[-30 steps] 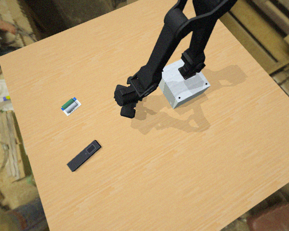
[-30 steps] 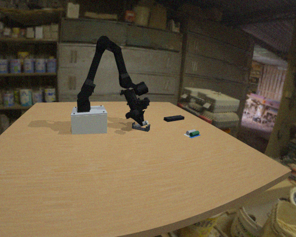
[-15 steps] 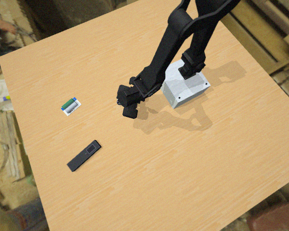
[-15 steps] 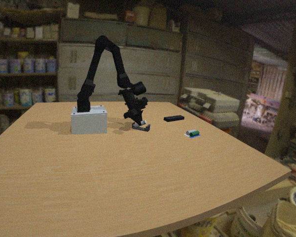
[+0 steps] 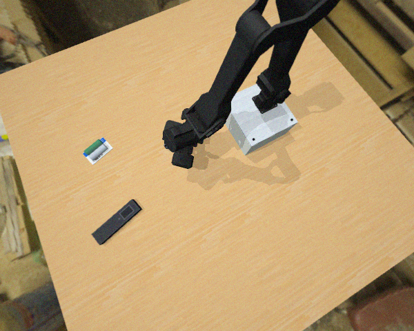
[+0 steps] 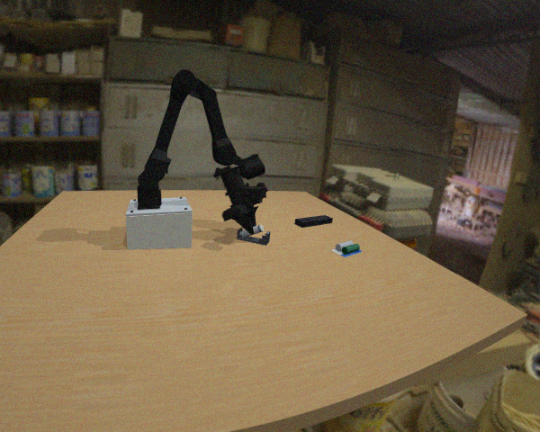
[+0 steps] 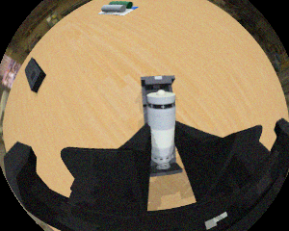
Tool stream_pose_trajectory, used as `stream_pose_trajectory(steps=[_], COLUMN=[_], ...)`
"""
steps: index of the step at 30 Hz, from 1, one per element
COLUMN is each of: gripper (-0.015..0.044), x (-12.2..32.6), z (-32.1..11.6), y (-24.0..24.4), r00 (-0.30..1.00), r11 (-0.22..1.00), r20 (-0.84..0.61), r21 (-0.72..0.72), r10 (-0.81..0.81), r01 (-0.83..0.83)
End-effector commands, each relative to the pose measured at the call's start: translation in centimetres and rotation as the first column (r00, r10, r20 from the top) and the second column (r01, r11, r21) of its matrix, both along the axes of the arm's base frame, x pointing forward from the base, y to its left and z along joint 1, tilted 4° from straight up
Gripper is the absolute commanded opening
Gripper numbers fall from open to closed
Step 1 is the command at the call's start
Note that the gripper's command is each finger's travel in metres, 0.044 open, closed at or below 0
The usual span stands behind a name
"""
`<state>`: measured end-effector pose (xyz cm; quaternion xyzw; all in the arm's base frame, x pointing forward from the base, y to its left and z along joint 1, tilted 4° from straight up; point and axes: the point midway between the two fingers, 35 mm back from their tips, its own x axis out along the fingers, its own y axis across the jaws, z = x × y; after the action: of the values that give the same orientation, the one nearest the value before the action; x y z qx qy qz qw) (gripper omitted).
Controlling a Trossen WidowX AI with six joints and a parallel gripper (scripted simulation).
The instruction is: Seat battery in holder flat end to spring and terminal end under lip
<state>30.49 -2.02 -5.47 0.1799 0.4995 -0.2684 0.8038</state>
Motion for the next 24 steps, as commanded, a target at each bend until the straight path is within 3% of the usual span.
stream_pose_trajectory(steps=[1,24], gripper=[0.0074,0.0074], x=[-0.13,0.52], z=[-0.41,-0.9], y=[0.17,-0.27], r00=[0.999,0.986], r11=[1.0,0.995], r20=[-0.038,-0.162], r21=[0.02,0.093], r10=[0.015,0.036], r01=[-0.014,-0.021])
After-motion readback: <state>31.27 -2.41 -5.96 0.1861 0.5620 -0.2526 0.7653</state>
